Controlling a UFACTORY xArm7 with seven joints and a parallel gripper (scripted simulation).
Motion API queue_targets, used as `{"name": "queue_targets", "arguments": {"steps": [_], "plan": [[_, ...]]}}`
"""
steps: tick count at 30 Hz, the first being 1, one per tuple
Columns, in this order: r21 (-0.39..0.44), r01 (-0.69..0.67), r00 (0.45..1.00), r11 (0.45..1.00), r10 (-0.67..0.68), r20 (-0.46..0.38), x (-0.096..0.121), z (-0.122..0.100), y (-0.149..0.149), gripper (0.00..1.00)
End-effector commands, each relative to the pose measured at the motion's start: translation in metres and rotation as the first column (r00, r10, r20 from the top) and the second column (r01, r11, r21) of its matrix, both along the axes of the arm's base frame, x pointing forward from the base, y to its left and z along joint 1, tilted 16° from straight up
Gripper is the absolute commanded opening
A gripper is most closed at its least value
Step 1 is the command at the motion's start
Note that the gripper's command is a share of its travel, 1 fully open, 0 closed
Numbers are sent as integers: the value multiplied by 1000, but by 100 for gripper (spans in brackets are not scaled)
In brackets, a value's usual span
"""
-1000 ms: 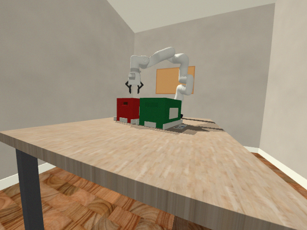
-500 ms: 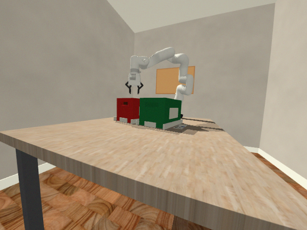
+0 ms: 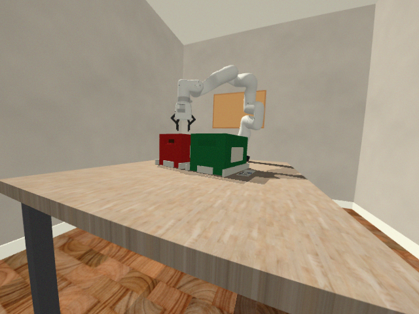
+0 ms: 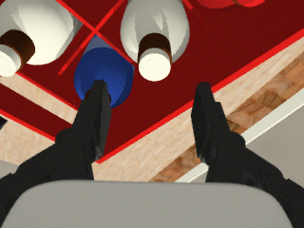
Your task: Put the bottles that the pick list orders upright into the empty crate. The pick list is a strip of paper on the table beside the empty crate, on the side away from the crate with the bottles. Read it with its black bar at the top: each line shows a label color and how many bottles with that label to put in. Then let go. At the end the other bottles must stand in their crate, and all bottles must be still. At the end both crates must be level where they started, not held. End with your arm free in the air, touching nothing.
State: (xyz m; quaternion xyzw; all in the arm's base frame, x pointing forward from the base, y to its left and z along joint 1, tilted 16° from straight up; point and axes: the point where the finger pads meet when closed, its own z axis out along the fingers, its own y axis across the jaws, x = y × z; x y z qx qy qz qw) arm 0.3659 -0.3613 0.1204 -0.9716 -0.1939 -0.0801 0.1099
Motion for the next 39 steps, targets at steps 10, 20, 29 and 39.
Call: {"name": "queue_targets", "arguments": {"steps": [10,20,29,39], "plan": [[-4,1,1000,1000,-1,3,2,-13,2,65],[-4,1,1000,1000,-1,3,4,-26,5,65],[-4,1,1000,1000,-1,3,5,-35,8,65],[-4,1,1000,1000,-1,3,6,-48,11,65]]}}
